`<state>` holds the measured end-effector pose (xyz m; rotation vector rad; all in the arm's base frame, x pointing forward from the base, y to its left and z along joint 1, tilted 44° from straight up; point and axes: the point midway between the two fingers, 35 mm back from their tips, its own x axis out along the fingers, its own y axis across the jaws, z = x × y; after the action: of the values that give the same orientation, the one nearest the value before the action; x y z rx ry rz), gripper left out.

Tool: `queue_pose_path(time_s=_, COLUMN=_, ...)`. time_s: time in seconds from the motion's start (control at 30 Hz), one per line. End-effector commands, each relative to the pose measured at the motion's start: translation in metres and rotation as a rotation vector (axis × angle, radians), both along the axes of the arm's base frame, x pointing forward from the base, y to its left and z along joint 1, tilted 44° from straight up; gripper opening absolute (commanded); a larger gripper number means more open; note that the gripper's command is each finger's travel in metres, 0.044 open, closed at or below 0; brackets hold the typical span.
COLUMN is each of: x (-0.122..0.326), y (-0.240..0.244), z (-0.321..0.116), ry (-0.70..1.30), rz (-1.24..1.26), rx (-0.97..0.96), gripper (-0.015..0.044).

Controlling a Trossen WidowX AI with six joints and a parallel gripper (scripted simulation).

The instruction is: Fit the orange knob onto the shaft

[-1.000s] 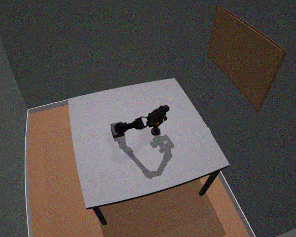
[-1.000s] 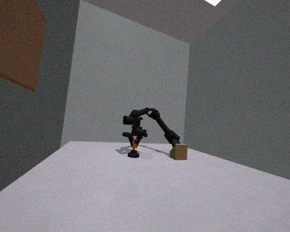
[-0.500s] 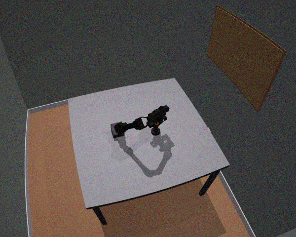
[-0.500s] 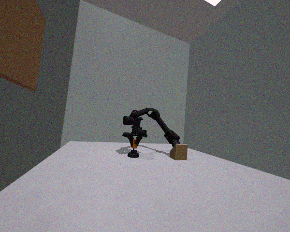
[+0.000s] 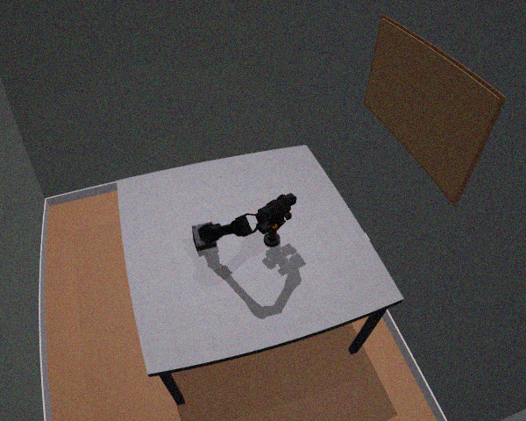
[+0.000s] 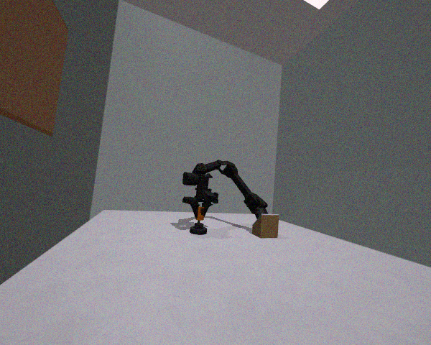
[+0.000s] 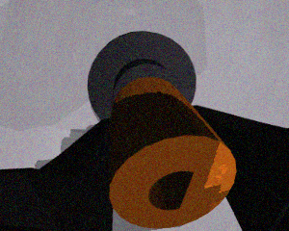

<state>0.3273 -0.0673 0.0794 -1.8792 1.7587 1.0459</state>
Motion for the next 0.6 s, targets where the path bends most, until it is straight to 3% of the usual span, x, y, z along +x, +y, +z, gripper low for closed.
queue_pose_path(time_s=0.0, x=0.0026, y=0.0016, z=0.0007, ry=0.076, rz=0.087, rx=0.003, gripper=0.0)
queue_pose_path(time_s=0.57, x=0.0014, y=0.0018, z=-0.0012, ry=0.083, rz=0.094, rx=0.004, gripper=0.0)
